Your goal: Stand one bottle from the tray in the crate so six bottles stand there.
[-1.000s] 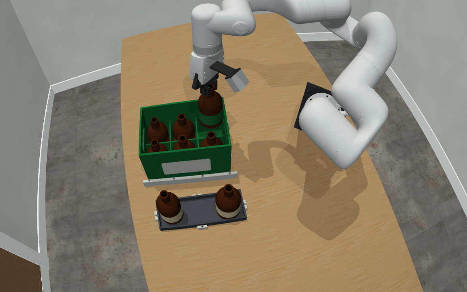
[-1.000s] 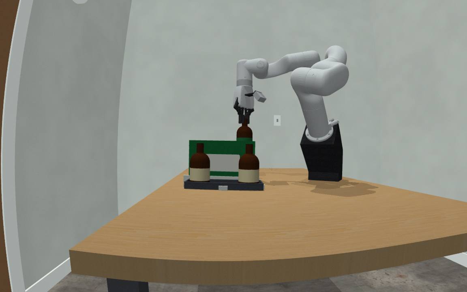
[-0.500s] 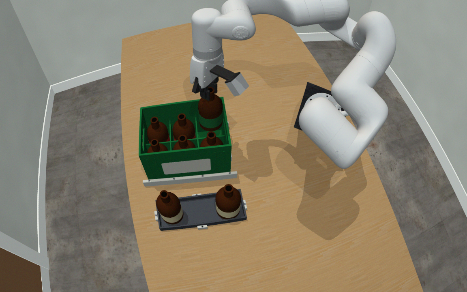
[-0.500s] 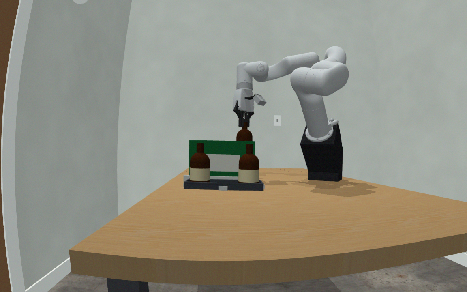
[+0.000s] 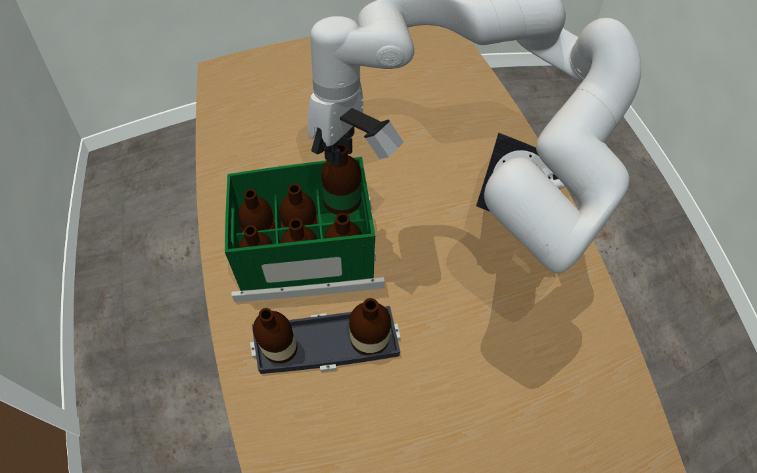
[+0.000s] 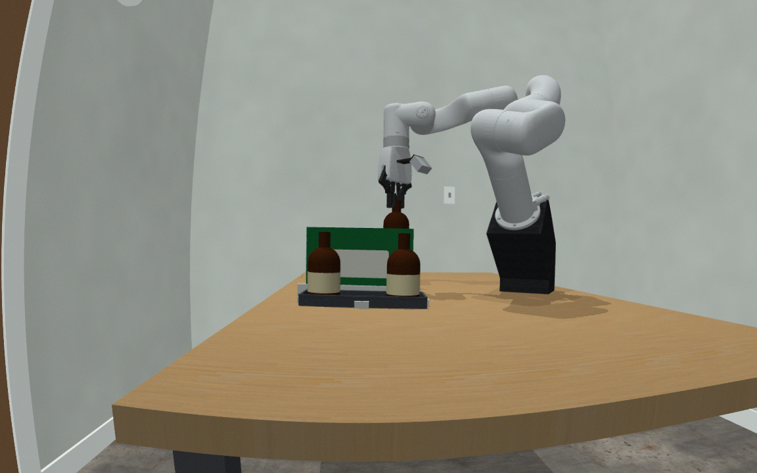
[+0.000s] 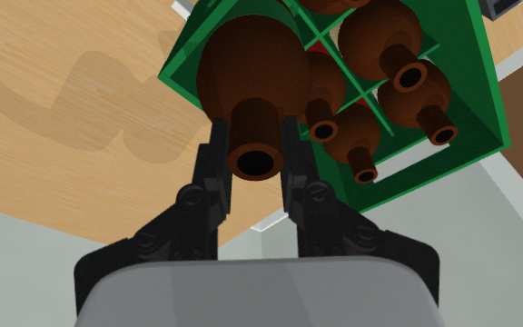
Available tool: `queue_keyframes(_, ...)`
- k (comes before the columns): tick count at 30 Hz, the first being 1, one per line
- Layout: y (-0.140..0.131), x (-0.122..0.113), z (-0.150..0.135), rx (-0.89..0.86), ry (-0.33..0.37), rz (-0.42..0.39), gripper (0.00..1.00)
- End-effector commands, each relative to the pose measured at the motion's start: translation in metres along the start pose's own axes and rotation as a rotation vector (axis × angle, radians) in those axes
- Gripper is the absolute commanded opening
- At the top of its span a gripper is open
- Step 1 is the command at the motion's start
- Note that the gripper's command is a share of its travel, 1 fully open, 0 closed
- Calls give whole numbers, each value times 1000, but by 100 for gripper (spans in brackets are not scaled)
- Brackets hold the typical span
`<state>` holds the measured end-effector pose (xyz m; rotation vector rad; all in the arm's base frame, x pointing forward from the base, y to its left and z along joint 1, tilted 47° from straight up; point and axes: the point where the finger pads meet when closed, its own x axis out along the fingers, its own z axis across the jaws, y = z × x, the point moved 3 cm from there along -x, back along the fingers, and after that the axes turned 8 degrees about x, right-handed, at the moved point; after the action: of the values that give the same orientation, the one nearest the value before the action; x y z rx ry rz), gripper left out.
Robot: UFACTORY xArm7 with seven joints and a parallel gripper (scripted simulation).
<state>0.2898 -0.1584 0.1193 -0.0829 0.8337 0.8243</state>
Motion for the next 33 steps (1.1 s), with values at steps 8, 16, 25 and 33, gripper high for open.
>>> queue_keyframes(8,-1,-1,0,1,0,-4,0)
queue_keyframes(16,-1,-1,0,1,0,-4,0)
queue_keyframes(25,-1,0,0,1,0,-4,0)
queue_keyframes(33,-1,4,0,1,0,-4,0)
